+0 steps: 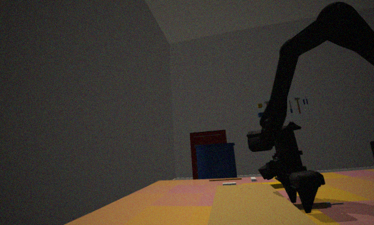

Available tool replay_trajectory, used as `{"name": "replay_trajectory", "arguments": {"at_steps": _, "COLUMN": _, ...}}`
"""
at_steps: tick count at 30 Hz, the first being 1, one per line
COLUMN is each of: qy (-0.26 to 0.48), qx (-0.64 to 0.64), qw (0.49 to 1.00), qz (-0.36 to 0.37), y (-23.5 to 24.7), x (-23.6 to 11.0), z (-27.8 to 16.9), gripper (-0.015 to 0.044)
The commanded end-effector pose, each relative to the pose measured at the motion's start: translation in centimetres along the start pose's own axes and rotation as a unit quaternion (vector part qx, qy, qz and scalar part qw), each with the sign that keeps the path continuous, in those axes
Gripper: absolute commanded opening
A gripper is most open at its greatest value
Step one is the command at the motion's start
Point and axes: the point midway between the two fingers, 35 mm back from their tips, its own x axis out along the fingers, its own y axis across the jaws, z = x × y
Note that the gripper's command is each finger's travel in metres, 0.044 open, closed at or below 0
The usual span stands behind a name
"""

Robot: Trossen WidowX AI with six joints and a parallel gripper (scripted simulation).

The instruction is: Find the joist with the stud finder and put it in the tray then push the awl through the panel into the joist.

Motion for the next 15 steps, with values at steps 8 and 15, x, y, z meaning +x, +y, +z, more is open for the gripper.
{"name": "replay_trajectory", "arguments": {"at_steps": 8, "qy": 0.000, "qx": 0.002, "qw": 1.000, "qz": 0.002, "y": 0.13, "x": 0.15, "z": -0.04, "gripper": 0.0099}}
{"name": "replay_trajectory", "arguments": {"at_steps": 15, "qy": 0.000, "qx": 0.002, "qw": 1.000, "qz": 0.002, "y": 0.13, "x": 0.15, "z": -0.04, "gripper": 0.0032}}
